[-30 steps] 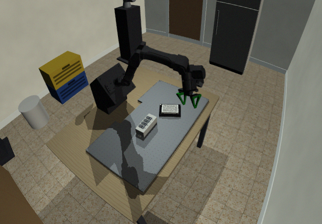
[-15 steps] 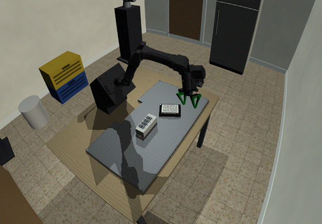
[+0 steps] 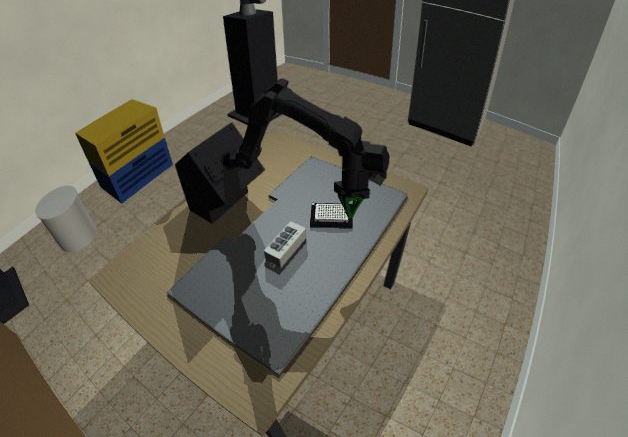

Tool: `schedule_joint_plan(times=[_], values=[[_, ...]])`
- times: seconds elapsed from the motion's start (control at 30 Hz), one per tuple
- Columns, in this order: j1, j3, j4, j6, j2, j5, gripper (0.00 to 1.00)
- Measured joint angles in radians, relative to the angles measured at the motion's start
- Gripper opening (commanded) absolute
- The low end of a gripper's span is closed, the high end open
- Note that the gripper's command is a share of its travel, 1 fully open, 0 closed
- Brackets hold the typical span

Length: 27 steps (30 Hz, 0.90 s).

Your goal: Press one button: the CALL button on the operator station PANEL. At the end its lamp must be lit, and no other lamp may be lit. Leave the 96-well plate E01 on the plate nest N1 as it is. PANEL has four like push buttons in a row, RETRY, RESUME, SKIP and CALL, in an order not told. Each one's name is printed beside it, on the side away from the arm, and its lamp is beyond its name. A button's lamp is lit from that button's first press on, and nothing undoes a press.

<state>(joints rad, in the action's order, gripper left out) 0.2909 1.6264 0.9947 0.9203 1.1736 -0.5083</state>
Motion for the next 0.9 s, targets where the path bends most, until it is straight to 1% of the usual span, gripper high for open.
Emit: schedule_joint_plan(times=[0.1, 0.2, 0.33, 0.63, 0.7, 0.83, 0.9], values=[[-0.036, -0.055, -0.011, -0.033, -0.023, 0.042, 0.00], [-0.058, -0.080, -0.023, -0.062, -0.032, 0.080, 0.00], [-0.106, -0.146, -0.047, -0.106, -0.061, 0.135, 0.00], [-0.211, -0.328, -0.111, -0.192, -0.125, 0.261, 0.00], [-0.229, -0.351, -0.112, -0.211, -0.131, 0.282, 0.00], [-0.268, -0.391, -0.138, -0.254, -0.147, 0.338, 0.00], [-0.291, -0.428, -0.158, -0.273, -0.163, 0.362, 0.00]])
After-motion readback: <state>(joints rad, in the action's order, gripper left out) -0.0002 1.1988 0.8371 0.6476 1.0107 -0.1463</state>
